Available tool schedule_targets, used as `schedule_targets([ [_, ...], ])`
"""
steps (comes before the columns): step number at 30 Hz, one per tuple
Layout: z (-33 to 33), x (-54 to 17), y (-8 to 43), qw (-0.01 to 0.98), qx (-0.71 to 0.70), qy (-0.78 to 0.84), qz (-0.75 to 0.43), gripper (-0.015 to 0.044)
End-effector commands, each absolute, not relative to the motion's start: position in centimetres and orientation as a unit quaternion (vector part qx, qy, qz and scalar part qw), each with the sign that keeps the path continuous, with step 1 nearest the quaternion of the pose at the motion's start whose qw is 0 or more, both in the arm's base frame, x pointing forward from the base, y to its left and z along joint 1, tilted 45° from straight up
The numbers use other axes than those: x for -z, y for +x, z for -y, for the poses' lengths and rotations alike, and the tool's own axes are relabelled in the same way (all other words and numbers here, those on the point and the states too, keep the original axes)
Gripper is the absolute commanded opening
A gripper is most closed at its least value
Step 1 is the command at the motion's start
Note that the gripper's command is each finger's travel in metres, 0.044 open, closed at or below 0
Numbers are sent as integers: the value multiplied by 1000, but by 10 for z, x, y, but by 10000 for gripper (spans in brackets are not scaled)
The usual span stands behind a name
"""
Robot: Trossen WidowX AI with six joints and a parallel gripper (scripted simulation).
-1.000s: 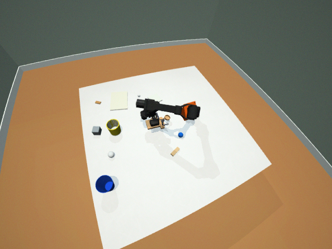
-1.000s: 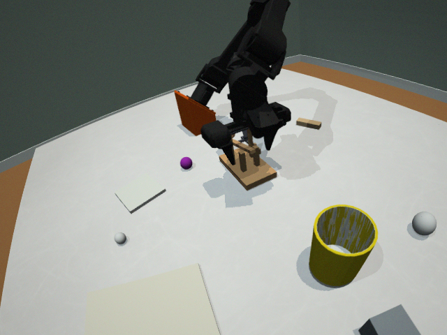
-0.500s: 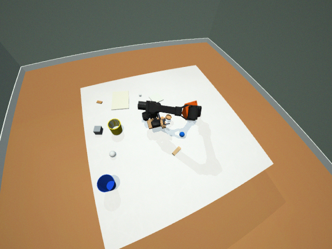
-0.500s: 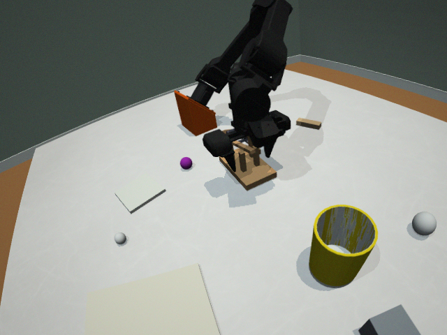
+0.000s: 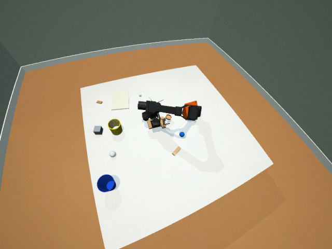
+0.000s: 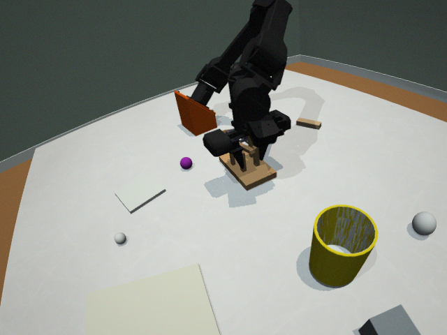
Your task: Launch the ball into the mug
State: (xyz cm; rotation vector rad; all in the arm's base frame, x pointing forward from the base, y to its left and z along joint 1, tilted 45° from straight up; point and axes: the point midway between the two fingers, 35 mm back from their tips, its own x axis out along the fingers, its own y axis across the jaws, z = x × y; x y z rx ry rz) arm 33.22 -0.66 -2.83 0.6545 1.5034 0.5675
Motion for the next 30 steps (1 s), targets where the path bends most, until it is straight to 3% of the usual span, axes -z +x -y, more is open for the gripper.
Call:
schedule_targets([
  [1,9,27,332,647,-249,287,-661,85],
  [5,40,-5,332,647,-249,287,-661,0],
  [30,19,17,333,646,-248,288,-662,0],
])
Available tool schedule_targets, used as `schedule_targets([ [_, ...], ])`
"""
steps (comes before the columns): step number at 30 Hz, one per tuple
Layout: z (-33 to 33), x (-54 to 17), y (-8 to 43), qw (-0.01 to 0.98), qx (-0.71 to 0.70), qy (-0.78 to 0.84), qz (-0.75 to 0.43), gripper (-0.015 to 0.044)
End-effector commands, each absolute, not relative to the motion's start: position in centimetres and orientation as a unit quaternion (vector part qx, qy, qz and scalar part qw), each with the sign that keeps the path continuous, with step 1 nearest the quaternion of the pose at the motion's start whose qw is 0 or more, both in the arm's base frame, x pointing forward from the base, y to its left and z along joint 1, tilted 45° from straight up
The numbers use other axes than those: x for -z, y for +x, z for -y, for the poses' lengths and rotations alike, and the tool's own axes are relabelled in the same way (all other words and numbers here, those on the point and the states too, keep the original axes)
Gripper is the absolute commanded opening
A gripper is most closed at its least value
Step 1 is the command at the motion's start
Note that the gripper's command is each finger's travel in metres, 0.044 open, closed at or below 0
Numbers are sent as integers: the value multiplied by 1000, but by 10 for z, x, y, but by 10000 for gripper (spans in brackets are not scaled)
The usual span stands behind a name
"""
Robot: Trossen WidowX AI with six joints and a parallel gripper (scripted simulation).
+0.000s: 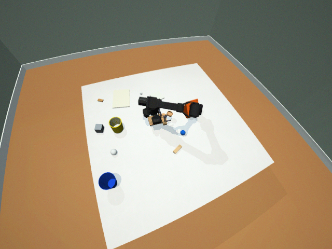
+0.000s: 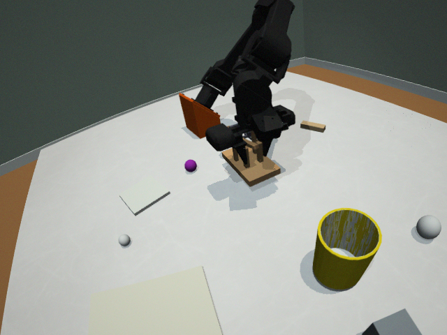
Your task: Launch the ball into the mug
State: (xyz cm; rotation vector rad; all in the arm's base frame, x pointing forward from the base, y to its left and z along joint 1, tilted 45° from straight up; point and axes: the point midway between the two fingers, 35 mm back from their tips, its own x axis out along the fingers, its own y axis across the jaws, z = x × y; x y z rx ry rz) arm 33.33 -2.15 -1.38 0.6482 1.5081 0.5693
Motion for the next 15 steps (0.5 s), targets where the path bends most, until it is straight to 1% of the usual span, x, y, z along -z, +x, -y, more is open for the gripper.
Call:
schedule_targets([
  [1,18,18,333,646,-248,288,-662,0],
  [15,7,27,332,645,-251,286,-663,0],
])
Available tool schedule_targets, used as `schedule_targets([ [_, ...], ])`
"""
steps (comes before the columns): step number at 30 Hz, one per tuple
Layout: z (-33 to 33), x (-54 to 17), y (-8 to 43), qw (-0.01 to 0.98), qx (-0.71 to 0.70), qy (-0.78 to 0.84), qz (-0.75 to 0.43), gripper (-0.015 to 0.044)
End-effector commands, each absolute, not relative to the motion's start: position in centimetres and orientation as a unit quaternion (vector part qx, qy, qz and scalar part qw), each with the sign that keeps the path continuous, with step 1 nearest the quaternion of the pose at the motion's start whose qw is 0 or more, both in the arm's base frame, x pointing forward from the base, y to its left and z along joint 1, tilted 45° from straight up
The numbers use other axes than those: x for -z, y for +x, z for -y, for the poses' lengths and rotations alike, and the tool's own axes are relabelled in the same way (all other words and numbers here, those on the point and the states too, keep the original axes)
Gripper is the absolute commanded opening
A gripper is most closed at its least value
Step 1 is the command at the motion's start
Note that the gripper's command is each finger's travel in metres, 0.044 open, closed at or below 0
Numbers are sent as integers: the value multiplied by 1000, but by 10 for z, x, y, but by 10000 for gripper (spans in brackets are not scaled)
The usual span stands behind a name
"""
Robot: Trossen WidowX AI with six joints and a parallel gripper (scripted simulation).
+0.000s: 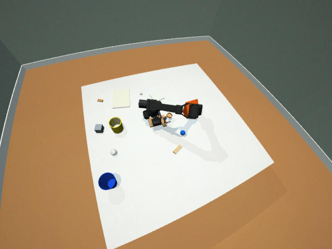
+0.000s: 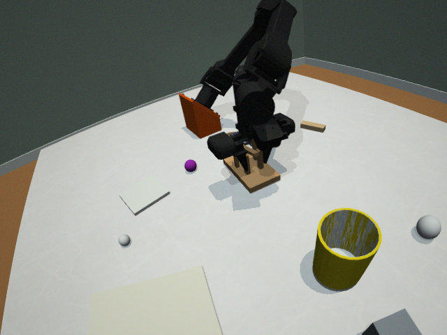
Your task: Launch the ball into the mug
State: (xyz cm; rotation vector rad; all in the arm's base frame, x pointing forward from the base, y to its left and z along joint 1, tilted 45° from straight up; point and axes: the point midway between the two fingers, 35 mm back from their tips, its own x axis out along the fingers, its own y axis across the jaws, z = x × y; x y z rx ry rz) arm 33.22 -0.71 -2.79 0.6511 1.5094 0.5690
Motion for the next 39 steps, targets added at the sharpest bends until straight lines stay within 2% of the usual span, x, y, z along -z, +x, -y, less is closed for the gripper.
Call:
schedule_targets([
  [1,7,27,332,645,-251,286,-663,0],
  [3,7,27,332,645,-251,286,-663,0],
  [17,7,27,332,645,-251,286,-663,367],
  [20,25,12,336,646,-249,285,-663,440],
  [25,76,-41,333,645,-248,285,-664,440],
  [39,74,-38,331,646,-247,288,-663,440],
])
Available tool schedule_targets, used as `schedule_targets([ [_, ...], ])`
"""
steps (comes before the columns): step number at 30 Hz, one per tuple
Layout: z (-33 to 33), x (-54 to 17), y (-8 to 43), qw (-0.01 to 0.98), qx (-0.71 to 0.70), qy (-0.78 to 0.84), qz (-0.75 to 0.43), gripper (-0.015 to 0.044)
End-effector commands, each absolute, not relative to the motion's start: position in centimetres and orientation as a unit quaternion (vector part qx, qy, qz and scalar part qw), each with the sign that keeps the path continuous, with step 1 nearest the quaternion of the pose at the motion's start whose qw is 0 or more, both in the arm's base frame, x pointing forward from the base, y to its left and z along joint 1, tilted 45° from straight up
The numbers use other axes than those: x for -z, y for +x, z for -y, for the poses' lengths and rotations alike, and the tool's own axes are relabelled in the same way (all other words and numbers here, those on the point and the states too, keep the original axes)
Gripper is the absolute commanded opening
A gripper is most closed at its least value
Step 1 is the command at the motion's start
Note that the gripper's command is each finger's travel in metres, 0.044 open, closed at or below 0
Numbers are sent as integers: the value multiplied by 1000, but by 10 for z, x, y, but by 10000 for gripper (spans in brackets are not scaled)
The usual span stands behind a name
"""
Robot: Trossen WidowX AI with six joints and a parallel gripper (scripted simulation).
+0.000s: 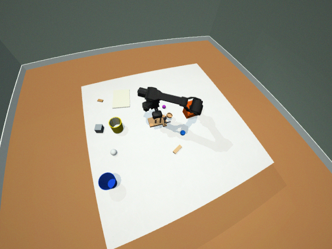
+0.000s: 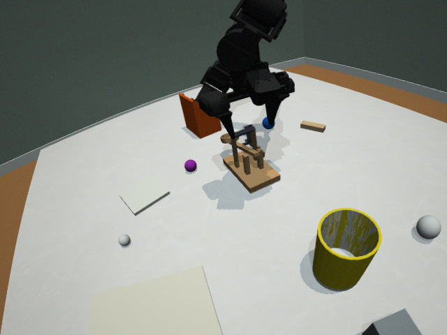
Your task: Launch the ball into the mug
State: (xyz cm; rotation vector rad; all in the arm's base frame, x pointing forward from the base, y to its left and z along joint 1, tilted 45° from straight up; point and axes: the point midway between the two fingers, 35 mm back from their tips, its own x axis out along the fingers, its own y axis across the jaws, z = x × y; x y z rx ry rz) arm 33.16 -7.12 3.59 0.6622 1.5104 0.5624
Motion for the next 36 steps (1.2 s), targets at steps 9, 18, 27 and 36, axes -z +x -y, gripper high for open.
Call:
schedule_targets([
  [9,42,-6,331,646,-248,289,-662,440],
  [18,33,3,332,646,-247,289,-662,440],
  [27,22,14,332,646,-248,289,-662,440],
  [36,12,24,332,646,-248,289,-662,440],
])
